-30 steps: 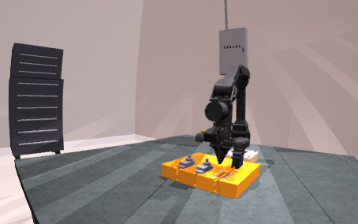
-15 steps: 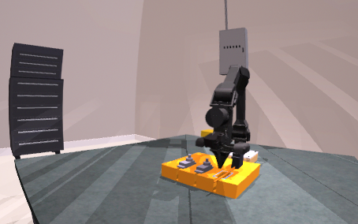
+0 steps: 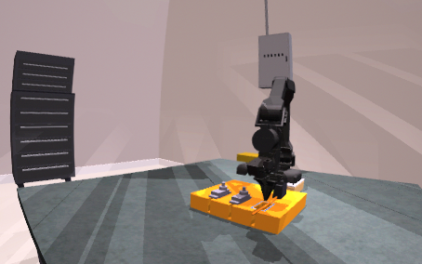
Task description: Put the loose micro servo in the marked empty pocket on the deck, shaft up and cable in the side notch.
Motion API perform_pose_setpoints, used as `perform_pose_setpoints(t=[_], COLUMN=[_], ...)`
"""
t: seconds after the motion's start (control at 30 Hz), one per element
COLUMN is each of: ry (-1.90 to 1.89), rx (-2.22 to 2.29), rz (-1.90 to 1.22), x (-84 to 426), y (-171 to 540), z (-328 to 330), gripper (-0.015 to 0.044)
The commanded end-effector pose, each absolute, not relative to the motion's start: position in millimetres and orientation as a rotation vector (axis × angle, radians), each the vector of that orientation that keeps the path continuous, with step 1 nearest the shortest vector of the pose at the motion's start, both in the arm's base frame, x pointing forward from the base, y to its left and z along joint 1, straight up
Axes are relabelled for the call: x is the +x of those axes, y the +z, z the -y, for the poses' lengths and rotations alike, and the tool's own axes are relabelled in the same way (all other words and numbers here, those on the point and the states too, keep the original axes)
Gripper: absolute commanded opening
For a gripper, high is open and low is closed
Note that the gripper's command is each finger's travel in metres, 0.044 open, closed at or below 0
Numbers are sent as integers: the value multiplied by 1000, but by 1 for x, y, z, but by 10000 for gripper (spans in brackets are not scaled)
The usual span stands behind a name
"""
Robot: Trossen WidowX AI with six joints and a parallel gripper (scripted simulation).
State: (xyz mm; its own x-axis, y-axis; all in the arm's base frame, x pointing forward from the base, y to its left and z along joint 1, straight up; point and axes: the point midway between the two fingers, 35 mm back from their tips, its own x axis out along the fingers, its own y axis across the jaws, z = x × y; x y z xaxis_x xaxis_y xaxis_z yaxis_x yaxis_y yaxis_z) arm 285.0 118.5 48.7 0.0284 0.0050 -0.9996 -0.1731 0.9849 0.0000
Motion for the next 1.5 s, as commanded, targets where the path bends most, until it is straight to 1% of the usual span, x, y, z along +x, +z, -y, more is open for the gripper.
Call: perform_pose_setpoints(t=[0.0,1.23,1.47], ry=[138,143,143], rx=[-127,-123,-122], rz=[-1537,-1538,-1538], x=[285,273,272], y=[50,50,92], z=[-125,-180,-180], gripper=[0,0,0])
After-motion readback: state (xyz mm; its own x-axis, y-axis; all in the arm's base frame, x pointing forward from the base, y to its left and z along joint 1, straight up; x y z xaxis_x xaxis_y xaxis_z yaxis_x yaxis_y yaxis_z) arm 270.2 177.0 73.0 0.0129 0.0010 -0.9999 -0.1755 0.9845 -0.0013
